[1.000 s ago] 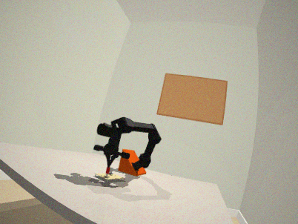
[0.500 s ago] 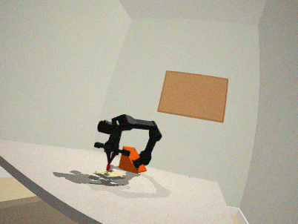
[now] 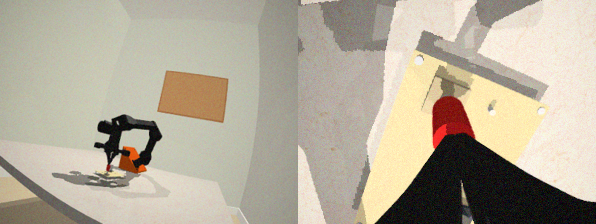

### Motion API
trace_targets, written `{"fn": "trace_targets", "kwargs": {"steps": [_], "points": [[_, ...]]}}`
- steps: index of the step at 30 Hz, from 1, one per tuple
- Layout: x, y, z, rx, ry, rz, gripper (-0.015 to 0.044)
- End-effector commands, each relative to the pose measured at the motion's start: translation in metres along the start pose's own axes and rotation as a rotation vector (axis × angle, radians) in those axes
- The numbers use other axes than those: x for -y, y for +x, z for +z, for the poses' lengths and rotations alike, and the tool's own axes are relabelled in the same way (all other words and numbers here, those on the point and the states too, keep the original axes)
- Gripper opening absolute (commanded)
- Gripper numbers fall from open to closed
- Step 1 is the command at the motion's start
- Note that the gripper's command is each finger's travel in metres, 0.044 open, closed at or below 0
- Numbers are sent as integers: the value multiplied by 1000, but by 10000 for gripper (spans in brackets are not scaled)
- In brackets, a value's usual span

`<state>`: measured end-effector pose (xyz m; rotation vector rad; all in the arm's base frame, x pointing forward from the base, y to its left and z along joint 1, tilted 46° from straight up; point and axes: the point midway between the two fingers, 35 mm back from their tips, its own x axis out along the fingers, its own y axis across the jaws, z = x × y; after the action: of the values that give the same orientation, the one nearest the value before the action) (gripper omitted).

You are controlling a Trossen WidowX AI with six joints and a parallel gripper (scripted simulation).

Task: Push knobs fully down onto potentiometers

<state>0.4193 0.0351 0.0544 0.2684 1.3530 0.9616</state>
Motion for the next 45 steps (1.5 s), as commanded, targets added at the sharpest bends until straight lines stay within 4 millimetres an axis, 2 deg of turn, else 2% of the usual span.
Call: {"fn": "trace_targets", "kwargs": {"steps": [1, 45], "points": [[-1, 3, 2, 0, -3, 2, 0], [-1, 12, 2, 0, -3, 2, 0]]}}
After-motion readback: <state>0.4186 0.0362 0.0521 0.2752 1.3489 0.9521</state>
